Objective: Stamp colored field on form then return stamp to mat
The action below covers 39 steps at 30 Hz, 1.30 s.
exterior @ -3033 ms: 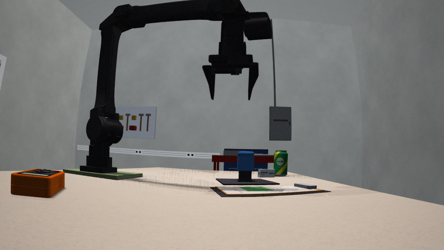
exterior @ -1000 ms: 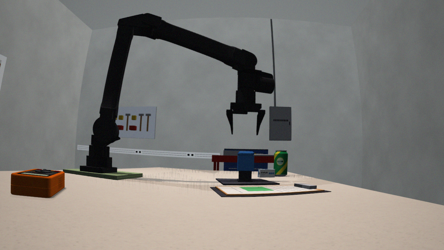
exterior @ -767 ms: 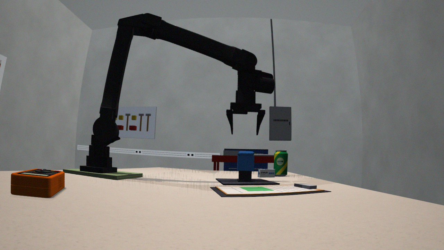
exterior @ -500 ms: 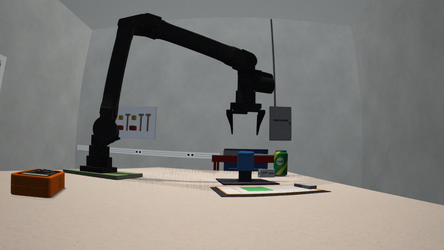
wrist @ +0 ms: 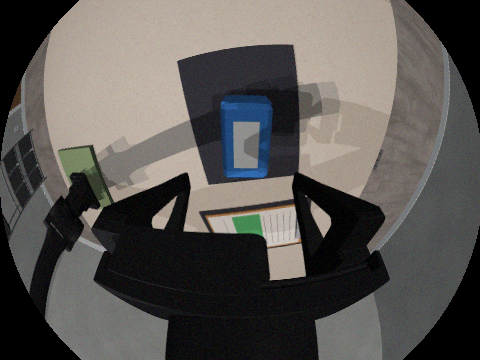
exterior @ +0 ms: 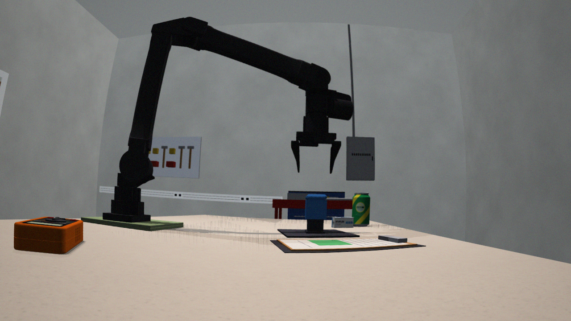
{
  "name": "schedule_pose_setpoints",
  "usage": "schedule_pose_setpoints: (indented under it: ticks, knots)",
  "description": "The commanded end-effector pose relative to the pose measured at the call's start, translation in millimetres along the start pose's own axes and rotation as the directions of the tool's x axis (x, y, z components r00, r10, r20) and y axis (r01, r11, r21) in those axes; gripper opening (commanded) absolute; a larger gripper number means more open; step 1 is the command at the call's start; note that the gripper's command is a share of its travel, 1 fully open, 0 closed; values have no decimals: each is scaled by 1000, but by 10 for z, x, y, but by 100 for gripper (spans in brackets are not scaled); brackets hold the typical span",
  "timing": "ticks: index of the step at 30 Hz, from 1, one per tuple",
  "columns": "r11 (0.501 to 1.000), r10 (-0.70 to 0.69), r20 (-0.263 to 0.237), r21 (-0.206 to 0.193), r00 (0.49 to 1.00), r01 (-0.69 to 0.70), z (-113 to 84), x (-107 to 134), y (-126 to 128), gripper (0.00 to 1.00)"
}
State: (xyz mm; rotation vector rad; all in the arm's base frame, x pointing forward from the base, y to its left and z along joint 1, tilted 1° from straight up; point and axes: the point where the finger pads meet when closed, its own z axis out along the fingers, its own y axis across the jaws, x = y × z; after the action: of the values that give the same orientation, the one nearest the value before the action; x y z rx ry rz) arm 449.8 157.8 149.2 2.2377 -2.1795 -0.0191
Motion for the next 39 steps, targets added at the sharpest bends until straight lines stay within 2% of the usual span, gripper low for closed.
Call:
schedule_pose_setpoints:
  ticks: [1,4,5,6,11,13,26,30,31,35,39]
  knots:
    - [998,11,19,66,1000,-12,-184,-100,-265,86]
    - [998,11,15,56,1000,-12,-95,-89,-232,86]
    - [1000,11,2,18,1000,-11,79,-46,-102,86]
    - [1000,11,0,10,1000,-11,135,-37,-75,86]
    - [1000,11,0,10,1000,-11,324,-38,-74,86]
    - [1000,11,0,10,1000,-11,324,-38,-74,86]
    - [1000,10,0,10,1000,-10,907,-38,-69,86]
    - [1000,10,0,10,1000,-10,960,-38,-69,86]
    - [999,10,13,51,1000,-11,783,-51,-105,86]
    - [1000,10,3,20,1000,-10,970,-41,-76,86]
    - [1000,10,-1,9,1000,-10,992,-34,-53,86]
